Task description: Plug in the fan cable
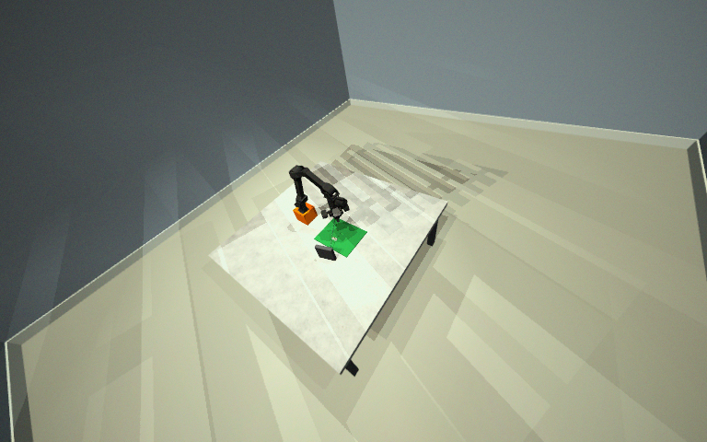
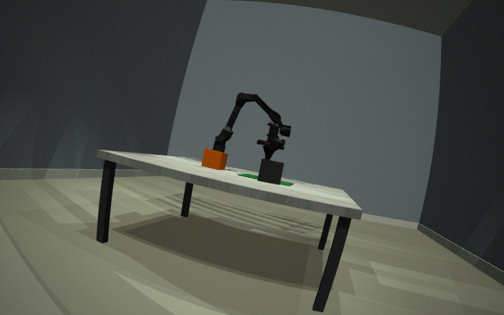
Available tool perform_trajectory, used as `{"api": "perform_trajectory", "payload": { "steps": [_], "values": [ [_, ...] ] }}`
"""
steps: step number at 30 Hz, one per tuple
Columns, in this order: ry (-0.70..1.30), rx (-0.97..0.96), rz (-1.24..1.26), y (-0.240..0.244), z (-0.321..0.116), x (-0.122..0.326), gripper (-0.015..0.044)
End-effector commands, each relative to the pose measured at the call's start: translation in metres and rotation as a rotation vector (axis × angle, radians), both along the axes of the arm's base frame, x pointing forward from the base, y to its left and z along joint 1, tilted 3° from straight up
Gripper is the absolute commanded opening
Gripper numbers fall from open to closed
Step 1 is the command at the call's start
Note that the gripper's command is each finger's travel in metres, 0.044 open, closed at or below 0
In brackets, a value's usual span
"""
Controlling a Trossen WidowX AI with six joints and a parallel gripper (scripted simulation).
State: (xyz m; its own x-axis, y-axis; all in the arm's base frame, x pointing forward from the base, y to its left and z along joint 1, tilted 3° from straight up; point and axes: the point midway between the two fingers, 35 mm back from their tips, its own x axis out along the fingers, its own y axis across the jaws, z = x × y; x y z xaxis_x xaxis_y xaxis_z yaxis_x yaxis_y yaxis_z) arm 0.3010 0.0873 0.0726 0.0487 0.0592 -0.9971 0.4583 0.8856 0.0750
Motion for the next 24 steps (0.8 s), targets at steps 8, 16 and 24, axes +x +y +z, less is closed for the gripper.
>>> {"api": "perform_trajectory", "payload": {
  "steps": [8, 16, 24],
  "values": [
    [-0.036, -0.021, -0.021, 0.002, -0.006, 0.002, 0.0],
    [-0.093, -0.079, -0.002, 0.004, -0.017, 0.007, 0.0],
    [-0.153, -0.138, 0.016, 0.006, -0.027, 0.012, 0.0]
  ]
}}
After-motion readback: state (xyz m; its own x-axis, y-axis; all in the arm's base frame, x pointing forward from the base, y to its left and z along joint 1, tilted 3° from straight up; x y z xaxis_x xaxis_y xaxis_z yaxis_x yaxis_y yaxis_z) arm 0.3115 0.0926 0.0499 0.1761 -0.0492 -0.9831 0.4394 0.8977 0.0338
